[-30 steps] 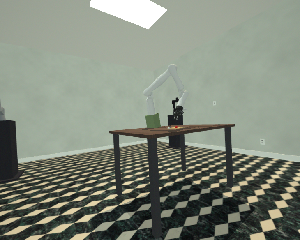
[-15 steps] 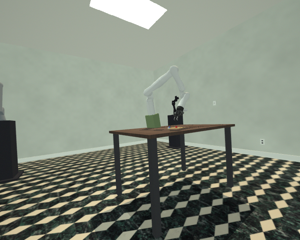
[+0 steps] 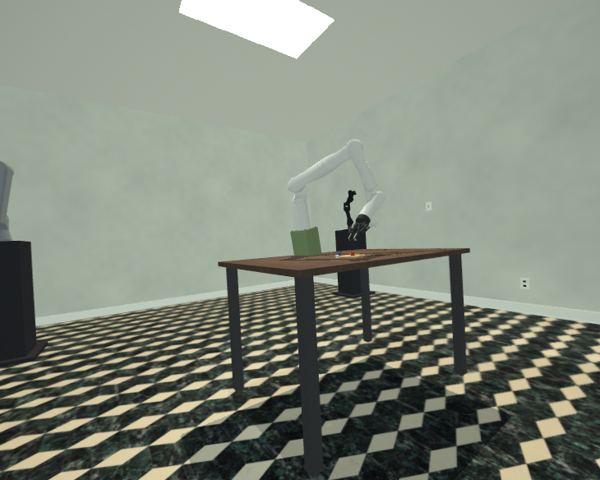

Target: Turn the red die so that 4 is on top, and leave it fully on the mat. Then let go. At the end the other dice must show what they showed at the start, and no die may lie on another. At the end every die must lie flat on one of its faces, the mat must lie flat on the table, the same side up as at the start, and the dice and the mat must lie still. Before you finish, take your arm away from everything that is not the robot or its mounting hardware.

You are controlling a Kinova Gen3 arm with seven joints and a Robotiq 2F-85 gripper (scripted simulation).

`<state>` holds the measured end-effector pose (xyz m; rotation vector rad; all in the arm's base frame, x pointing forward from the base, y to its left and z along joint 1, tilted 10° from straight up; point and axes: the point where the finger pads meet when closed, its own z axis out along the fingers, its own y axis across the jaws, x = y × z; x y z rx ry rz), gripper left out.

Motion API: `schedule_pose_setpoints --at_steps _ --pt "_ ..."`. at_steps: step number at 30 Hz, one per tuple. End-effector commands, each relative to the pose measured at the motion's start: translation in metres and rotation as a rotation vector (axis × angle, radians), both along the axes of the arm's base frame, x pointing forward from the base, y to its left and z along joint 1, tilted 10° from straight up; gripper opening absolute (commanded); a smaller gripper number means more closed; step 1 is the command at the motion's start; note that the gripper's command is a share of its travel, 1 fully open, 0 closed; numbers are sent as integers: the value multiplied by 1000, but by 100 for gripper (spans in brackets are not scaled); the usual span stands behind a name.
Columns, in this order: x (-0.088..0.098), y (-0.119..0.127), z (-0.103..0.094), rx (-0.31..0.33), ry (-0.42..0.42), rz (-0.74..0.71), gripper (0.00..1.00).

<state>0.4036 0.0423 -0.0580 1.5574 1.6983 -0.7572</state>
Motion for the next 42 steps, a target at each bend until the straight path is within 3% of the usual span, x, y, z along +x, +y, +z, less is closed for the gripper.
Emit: schedule_pose_setpoints --at_steps 1,24,42 --pt "-2 4 -6 -6 6 9 31" --pt "-2 4 -7 -6 6 9 31" --pt "-1 1 -25 -6 6 9 31"
